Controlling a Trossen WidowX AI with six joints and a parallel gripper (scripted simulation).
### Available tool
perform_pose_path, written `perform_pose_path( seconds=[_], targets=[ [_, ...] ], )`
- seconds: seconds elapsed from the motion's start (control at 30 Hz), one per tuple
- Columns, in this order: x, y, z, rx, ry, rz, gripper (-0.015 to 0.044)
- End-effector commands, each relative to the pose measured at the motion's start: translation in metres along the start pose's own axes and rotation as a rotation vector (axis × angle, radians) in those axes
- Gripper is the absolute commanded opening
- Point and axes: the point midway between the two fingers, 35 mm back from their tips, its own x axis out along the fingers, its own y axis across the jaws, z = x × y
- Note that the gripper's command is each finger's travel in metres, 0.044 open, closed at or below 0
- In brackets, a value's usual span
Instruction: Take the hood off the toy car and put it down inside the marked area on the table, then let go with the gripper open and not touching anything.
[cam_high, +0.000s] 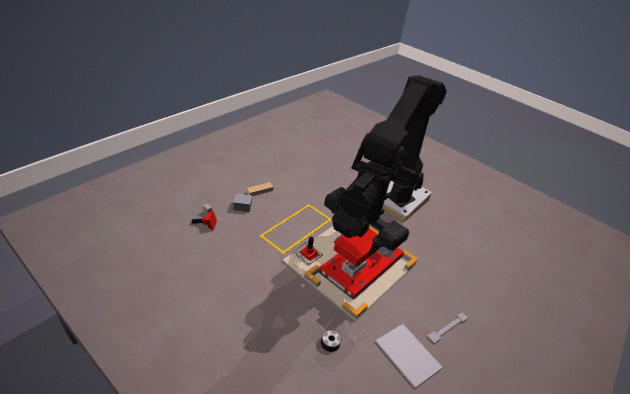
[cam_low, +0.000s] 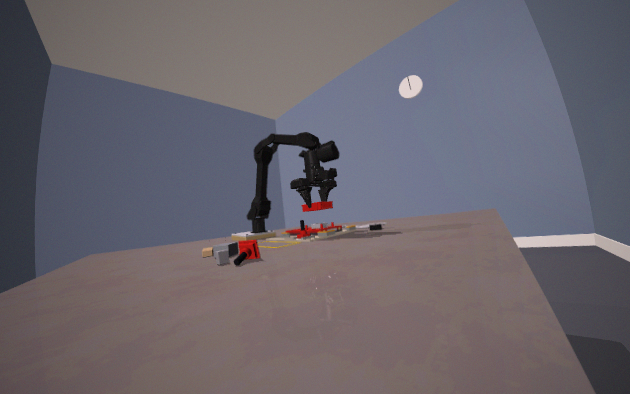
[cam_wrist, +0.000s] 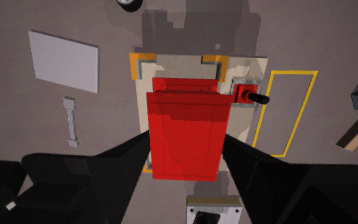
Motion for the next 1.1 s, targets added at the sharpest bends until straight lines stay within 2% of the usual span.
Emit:
perform_pose_path(
  seconds=[0.0, 1.07],
  targets=[
    [0.002, -0.009, 0.001, -0.001, 0.007, -0.002, 0.0000],
    [-0.005, -0.132, 0.002, 0.004, -0.002, -0.005, 0.0000]
  ],
)
